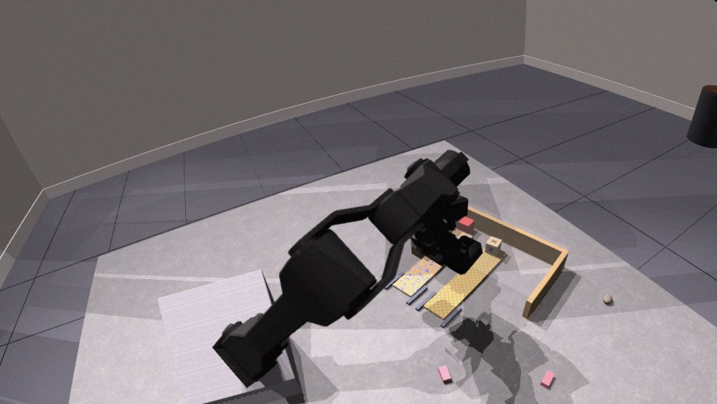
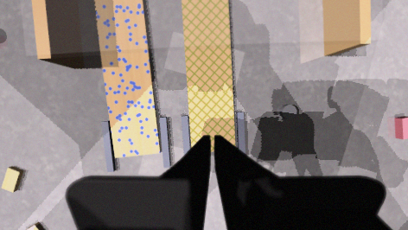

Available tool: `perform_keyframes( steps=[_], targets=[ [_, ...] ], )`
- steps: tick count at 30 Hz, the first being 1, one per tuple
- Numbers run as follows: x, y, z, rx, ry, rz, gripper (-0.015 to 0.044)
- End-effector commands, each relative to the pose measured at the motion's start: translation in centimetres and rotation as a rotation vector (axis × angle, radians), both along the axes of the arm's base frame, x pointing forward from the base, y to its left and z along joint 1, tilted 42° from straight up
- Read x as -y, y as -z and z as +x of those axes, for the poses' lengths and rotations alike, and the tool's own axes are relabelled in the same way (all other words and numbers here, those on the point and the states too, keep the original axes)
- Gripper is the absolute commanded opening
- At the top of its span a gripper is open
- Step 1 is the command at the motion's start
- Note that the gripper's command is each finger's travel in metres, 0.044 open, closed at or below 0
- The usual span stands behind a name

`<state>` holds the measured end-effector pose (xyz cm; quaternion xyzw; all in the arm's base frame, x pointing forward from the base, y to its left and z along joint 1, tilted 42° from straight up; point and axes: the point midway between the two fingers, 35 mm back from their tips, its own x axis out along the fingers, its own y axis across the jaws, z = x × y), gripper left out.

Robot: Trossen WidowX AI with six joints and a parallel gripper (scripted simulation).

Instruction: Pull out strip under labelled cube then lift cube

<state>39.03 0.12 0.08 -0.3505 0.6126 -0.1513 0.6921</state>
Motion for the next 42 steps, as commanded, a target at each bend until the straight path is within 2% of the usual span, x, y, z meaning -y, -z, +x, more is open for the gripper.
perform_keyframes(
  steps=[1,13,42],
  targets=[
    [3.2,1.8,-0.4,-0.249,0.146,-0.013,0.0000],
    [3.5,1.9,-0.3,-0.258,0.152,-0.014,0.0000],
    [6.7,5.5,-0.5,-0.258,0.151,-0.015,0.0000]
  ],
)
